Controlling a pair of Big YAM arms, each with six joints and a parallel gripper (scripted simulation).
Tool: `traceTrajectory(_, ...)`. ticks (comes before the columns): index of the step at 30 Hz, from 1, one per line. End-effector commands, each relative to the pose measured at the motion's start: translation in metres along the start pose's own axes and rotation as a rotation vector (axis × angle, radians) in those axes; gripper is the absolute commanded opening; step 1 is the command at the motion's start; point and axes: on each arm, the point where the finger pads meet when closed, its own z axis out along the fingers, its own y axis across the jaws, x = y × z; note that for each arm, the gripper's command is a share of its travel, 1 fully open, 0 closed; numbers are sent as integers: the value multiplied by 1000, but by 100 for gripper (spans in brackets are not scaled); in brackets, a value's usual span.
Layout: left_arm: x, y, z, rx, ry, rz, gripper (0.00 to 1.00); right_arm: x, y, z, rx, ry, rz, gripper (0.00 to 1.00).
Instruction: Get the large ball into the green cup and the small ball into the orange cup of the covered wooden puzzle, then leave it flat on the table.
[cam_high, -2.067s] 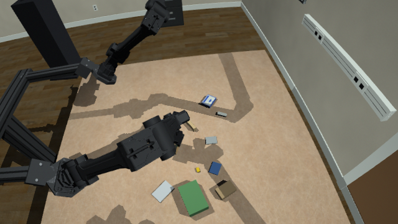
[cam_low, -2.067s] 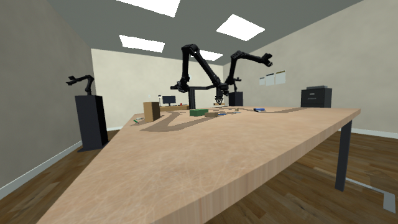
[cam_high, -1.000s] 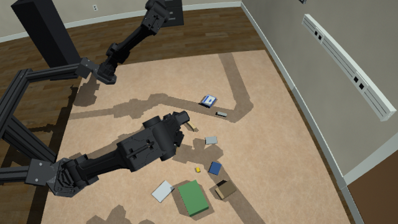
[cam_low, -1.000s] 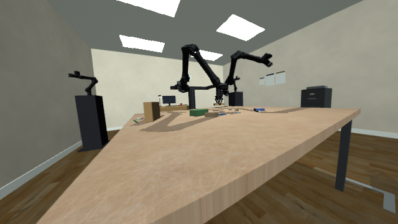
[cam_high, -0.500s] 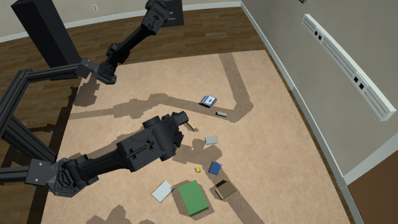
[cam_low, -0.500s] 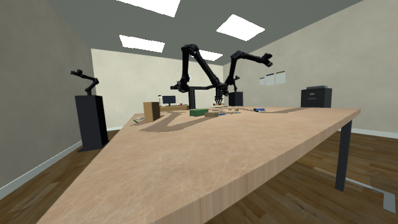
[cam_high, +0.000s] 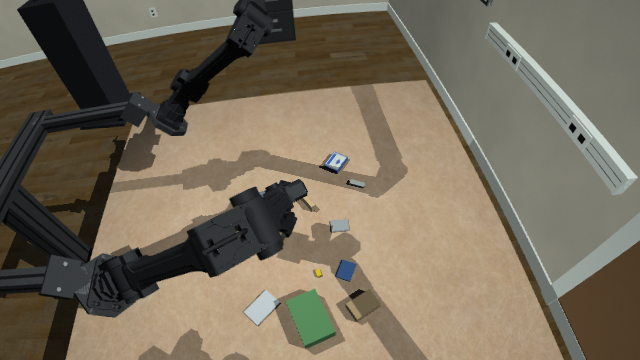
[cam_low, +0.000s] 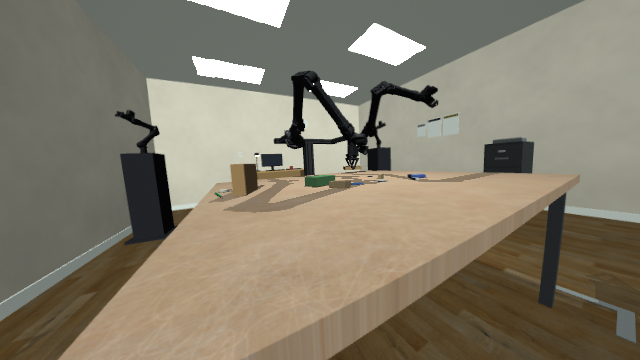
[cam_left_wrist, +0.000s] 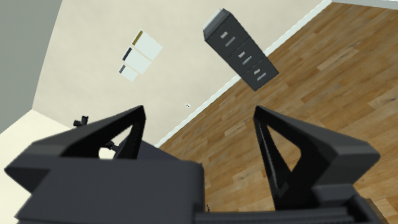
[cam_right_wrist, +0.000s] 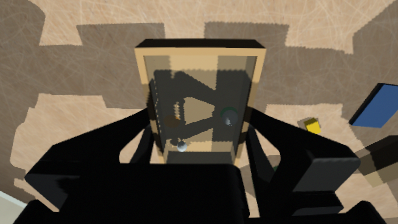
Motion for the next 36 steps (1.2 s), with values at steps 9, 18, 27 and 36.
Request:
traceTrajectory(9,-17,9,-6,-17,-47,13,100,-5,-4,-9,117,4,-1,70)
traceTrajectory(18,-17,9,-6,-17,-47,13,100,-3,-15,-5,35,-27,27,70)
traceTrajectory(27,-17,9,-6,-17,-47,13,100,-8,12,-2,20,-20,-14,70)
traceTrajectory(36,-17,9,-6,-17,-47,13,100,-8,-5,-7,66,-21,7,70)
